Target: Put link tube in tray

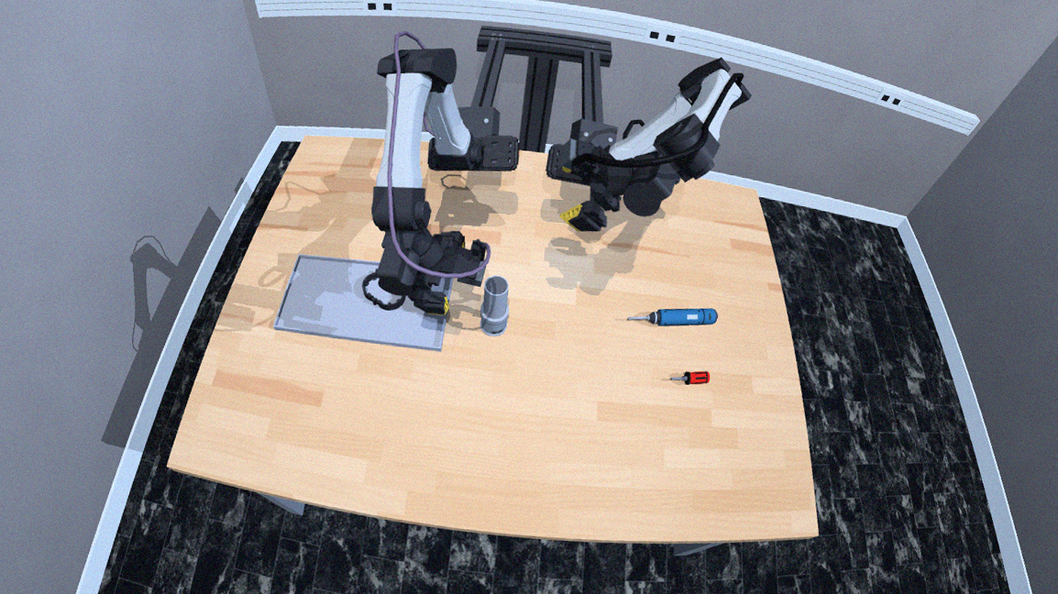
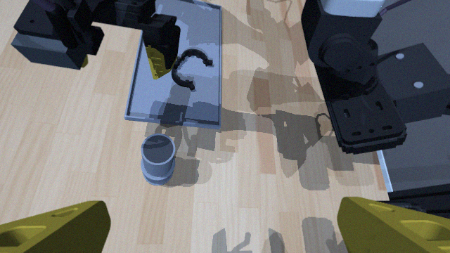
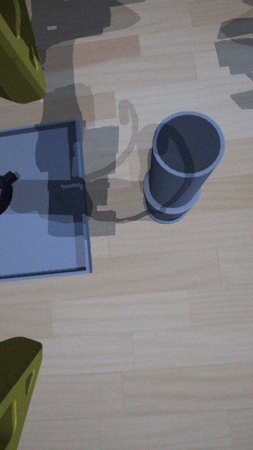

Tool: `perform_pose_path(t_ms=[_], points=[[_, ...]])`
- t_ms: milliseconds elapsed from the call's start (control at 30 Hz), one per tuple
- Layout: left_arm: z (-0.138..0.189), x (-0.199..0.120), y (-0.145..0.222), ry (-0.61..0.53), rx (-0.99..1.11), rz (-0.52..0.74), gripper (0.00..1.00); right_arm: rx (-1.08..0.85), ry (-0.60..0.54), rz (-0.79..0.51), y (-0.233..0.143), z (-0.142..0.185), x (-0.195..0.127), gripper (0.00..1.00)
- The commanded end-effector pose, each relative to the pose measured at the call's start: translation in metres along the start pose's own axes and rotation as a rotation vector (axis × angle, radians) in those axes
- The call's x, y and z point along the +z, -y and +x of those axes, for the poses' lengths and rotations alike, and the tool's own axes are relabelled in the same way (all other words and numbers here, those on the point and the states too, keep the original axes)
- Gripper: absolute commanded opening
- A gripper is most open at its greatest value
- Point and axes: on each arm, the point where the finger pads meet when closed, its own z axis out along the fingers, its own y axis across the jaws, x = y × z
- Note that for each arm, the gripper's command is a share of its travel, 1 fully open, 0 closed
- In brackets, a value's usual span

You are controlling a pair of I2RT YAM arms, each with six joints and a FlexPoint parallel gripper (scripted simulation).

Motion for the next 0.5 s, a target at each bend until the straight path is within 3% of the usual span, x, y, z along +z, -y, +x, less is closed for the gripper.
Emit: perform_pose_path(t_ms=[0, 167, 400, 467], points=[[0.007, -0.028, 0.001, -0.072, 0.006, -0.085, 1.0, -0.27, -0.018, 0.061, -0.007, -0.013, 0.001, 1.0], [0.002, -0.047, 0.002, -0.03, 0.061, -0.127, 1.0, -0.428, 0.007, 0.035, -0.033, -0.028, 0.013, 1.0], [0.002, -0.061, 0.004, -0.014, 0.088, -0.157, 1.0, -0.403, 0.042, 0.049, -0.04, -0.037, 0.02, 1.0], [0.002, -0.064, 0.005, -0.01, 0.097, -0.162, 1.0, -0.356, 0.052, 0.073, -0.04, -0.039, 0.022, 0.78]])
